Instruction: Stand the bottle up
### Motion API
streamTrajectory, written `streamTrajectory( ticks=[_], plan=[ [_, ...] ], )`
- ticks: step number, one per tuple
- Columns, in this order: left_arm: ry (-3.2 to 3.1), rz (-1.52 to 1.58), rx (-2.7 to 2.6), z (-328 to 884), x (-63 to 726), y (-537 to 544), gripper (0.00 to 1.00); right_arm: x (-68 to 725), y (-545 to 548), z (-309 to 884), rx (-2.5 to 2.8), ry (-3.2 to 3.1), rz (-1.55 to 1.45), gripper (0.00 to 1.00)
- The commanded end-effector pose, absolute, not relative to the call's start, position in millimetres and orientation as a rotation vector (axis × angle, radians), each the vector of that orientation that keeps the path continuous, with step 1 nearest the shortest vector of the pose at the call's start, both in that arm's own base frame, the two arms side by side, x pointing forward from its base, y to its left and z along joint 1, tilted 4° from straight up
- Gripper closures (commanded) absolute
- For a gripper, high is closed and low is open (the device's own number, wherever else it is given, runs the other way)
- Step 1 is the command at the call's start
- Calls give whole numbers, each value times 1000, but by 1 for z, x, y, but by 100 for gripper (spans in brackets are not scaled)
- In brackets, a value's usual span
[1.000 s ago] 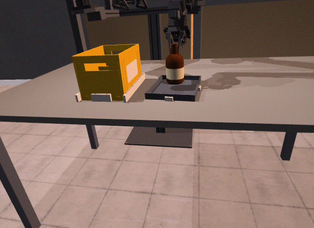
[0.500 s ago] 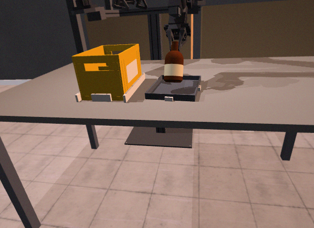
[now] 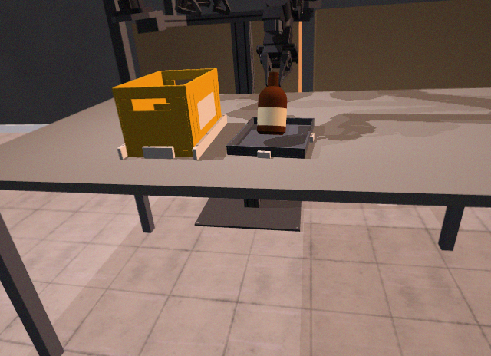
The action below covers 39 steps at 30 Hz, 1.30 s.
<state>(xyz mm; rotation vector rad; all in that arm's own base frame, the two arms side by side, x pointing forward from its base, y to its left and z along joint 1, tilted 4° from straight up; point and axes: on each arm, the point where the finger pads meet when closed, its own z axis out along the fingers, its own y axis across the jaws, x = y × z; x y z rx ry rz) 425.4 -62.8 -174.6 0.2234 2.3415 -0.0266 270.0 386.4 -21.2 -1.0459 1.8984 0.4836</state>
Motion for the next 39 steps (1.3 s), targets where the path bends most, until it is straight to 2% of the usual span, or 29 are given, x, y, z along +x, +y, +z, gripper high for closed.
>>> streamTrajectory(
  ticks=[1, 36, 39],
  plan=[
    [2298, -32, 219, -175, 436, -65, 76, 274, 393, -13, -1033, 1876, 496, 0],
    [2298, -33, 219, -191, 429, -64, 76, 274, 393, -13, -1033, 1876, 496, 0],
    [2298, -33, 219, -191, 429, -64, 41, 274, 393, -13, -1033, 1876, 496, 0]
  ],
)
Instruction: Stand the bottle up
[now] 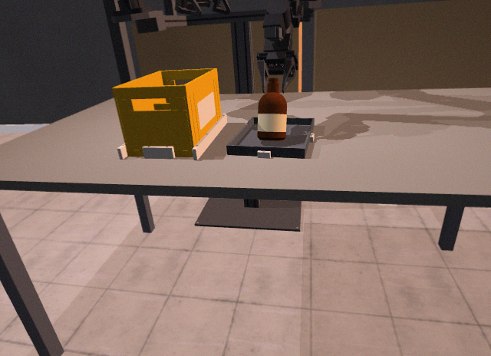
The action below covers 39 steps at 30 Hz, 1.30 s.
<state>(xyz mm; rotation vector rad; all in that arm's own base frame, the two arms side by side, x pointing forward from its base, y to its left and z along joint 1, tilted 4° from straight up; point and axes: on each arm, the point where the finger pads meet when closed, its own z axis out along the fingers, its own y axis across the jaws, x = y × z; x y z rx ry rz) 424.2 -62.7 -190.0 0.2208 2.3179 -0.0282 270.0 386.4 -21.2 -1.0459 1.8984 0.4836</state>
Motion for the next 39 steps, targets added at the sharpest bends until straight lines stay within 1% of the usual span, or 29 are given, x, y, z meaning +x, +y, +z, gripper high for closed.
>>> streamTrajectory(
  ticks=[1, 2, 3, 4, 5, 26, 34, 39],
  plan=[
    [2298, -33, 219, -191, 429, -64, 30, 274, 393, -13, -1033, 1876, 496, 0],
    [2302, -32, 219, -192, 426, -63, 19, 274, 393, -13, -1033, 1876, 496, 0],
    [2302, -32, 219, -192, 426, -63, 13, 274, 393, -13, -1033, 1876, 496, 0],
    [2283, -34, 217, -183, 431, -64, 1, 274, 393, -13, -1033, 1876, 496, 0],
    [2279, -35, 217, -179, 429, -64, 0, 274, 393, -13, -1033, 1876, 496, 0],
    [2266, -47, 201, -149, 401, -60, 0, 274, 393, -13, -1033, 1876, 496, 0],
    [2317, -45, 218, -120, 346, -56, 0, 274, 393, -13, -1033, 1876, 496, 0],
    [2313, -33, 228, -131, 355, -56, 0, 274, 393, -13, -1033, 1876, 496, 0]
  ],
)
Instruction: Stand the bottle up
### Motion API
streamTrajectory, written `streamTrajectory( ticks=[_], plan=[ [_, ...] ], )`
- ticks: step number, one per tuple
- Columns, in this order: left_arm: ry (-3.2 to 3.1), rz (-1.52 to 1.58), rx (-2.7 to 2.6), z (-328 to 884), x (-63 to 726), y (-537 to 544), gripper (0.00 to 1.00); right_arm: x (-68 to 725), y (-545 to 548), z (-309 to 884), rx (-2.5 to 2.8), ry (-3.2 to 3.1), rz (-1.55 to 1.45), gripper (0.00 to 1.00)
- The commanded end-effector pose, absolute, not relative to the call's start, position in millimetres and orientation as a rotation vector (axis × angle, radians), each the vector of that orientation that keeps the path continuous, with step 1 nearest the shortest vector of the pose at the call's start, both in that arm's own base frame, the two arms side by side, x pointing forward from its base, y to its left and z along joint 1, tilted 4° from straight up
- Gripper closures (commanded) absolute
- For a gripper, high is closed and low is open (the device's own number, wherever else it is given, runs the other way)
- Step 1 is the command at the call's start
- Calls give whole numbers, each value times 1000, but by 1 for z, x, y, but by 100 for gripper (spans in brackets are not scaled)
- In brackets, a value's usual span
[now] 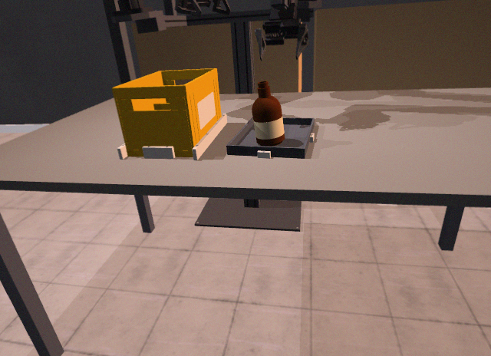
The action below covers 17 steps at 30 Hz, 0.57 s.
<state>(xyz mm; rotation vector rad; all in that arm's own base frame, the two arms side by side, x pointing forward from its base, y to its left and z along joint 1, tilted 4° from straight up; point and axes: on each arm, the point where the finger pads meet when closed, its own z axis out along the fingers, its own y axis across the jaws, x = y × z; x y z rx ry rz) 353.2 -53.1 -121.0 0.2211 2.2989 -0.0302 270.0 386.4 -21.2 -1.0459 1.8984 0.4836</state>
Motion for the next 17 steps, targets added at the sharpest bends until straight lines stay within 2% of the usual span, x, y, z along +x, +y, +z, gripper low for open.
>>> streamTrajectory(
  ticks=[1, 17],
  plan=[
    [2313, -33, 228, -131, 355, -56, 0, 274, 393, -13, -1033, 1876, 496, 0],
    [2300, -31, 219, -125, 358, -54, 0, 274, 393, -13, -1033, 1876, 496, 0]
  ],
)
